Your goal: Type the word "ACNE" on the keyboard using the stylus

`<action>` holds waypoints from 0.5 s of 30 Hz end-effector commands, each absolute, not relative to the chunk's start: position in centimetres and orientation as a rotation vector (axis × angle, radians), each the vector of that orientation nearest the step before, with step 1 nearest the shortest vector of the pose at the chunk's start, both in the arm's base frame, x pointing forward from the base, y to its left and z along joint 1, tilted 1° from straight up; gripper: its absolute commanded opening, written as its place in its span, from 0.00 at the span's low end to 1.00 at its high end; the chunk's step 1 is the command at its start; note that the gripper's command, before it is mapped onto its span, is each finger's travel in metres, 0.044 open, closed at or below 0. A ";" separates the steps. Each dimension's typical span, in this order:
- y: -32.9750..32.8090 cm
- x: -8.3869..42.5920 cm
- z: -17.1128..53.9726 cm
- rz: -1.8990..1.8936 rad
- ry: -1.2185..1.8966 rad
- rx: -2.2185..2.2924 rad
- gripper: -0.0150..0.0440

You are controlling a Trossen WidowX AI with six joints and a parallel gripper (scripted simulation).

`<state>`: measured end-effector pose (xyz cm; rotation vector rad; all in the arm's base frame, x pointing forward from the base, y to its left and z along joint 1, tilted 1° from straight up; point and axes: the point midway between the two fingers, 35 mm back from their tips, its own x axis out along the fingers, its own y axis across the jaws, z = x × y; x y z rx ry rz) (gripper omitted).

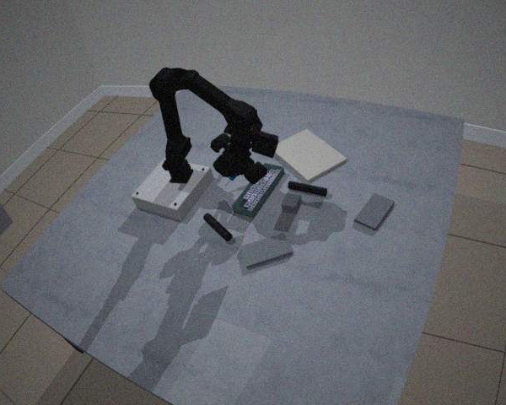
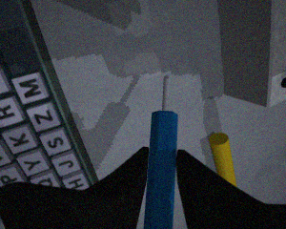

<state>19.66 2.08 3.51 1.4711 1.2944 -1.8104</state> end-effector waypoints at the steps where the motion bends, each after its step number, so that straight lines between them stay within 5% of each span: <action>1: 2.7 21.1 4.1 -1.647 1.477 1.603 0.25; 15: 2.4 26.2 7.7 -0.924 1.726 2.010 0.25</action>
